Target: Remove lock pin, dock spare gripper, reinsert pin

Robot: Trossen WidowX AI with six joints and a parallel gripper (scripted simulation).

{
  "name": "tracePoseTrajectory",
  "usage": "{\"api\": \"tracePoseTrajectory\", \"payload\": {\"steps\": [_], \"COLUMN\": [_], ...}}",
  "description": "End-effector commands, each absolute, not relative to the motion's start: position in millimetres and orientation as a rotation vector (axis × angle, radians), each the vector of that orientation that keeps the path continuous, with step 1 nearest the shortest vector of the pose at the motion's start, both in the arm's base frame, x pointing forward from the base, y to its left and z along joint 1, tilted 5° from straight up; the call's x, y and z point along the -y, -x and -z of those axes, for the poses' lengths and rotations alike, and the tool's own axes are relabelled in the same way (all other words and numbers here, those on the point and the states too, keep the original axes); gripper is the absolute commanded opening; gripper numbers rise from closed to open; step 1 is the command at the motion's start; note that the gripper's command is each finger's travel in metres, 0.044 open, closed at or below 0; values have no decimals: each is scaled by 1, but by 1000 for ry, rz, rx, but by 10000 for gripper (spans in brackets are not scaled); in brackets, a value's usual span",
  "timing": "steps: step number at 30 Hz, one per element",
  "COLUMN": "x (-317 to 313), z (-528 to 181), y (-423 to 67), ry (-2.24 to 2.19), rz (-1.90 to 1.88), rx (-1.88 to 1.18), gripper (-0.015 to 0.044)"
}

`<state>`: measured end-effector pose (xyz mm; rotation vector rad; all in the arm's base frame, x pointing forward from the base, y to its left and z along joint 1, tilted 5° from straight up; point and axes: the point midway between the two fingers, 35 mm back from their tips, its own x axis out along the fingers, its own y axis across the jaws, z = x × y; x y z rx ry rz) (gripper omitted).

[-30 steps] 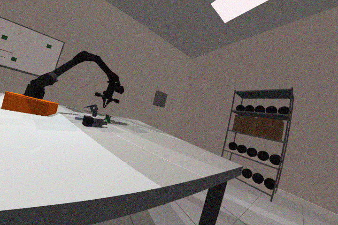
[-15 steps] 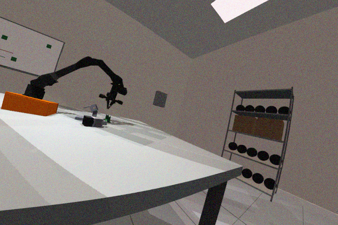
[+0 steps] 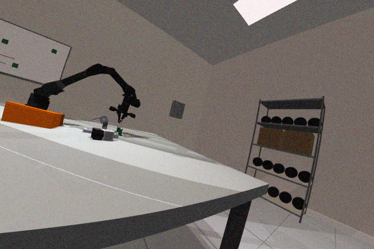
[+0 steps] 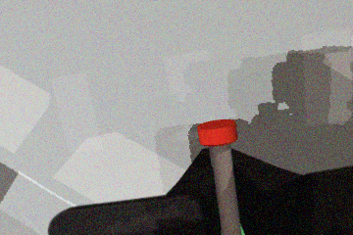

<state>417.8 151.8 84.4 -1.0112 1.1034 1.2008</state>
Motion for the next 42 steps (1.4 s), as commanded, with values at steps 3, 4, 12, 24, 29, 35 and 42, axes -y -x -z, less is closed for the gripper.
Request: {"api": "tracePoseTrajectory", "payload": {"steps": [3,4,12,24,29,35,42], "x": [-152,-152,-153,-154,-155,-155,-155], "z": [-76,-75,-63,-45,-38,-34,-35], "y": [-419,-419,-420,-422,-422,-423,-422], "ry": [1016,1016,1016,1016,1016,1016,1013], "rz": [-1205,-1205,-1205,-1205,-1205,-1205,-1205], "rx": [-1101,-1101,-1101,-1101,-1101,-1101,-1104], "gripper": [0,0,0,0,0,0,79]}}
